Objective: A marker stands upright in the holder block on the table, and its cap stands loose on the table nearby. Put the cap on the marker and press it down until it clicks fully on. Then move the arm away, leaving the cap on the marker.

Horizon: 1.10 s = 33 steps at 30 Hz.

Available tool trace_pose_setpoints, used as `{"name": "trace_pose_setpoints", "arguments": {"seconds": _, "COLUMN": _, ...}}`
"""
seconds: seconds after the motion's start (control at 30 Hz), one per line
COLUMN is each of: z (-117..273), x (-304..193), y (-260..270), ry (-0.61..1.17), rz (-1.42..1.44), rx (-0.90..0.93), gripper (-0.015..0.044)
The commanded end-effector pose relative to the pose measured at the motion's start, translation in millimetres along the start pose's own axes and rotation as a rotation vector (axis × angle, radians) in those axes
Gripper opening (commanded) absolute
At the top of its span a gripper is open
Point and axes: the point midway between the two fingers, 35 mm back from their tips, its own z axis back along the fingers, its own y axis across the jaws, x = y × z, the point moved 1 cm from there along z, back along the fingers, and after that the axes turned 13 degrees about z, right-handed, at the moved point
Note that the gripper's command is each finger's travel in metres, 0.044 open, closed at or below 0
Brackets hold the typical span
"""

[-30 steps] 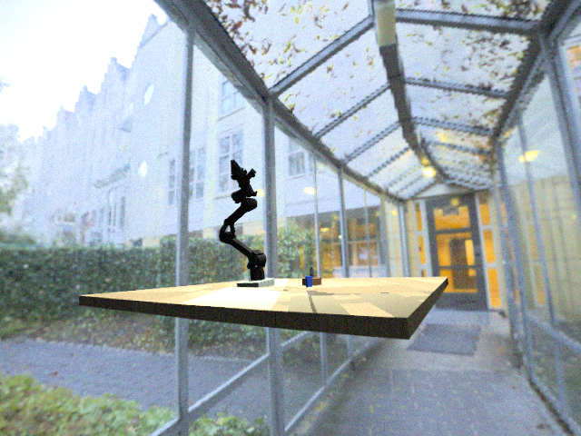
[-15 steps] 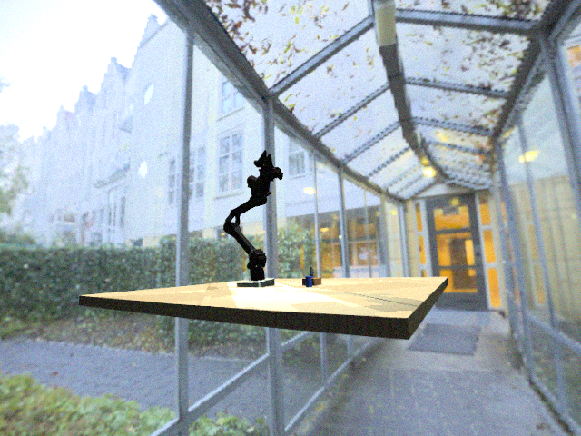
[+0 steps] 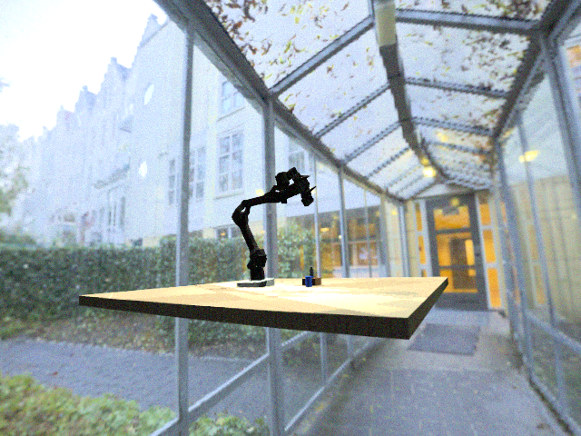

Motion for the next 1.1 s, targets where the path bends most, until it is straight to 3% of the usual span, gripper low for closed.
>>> {"name": "trace_pose_setpoints", "arguments": {"seconds": 0.0, "z": -15.4, "x": -3.1, "y": 48.0, "ry": 0.045, "rz": -0.157, "rx": 0.193, "gripper": 0.0254}}
{"name": "trace_pose_setpoints", "arguments": {"seconds": 0.17, "z": -21.1, "x": -17.5, "y": 127.3, "ry": 0.224, "rz": -0.407, "rx": 0.49, "gripper": 0.0254}}
{"name": "trace_pose_setpoints", "arguments": {"seconds": 0.33, "z": -5.4, "x": -35.3, "y": 197.4, "ry": 0.51, "rz": -0.636, "rx": 0.73, "gripper": 0.0254}}
{"name": "trace_pose_setpoints", "arguments": {"seconds": 0.53, "z": 40.3, "x": -59.0, "y": 265.7, "ry": 1.033, "rz": -0.863, "rx": 0.909, "gripper": 0.0254}}
{"name": "trace_pose_setpoints", "arguments": {"seconds": 0.7, "z": 82.9, "x": -71.2, "y": 293.5, "ry": 1.476, "rz": -0.943, "rx": 0.907, "gripper": 0.0254}}
{"name": "trace_pose_setpoints", "arguments": {"seconds": 0.93, "z": 84.9, "x": -71.7, "y": 296.2, "ry": 1.494, "rz": -0.944, "rx": 0.904, "gripper": 0.0254}}
{"name": "trace_pose_setpoints", "arguments": {"seconds": 1.07, "z": 88.1, "x": -82.7, "y": 325.2, "ry": 1.494, "rz": -0.944, "rx": 0.904, "gripper": 0.0254}}
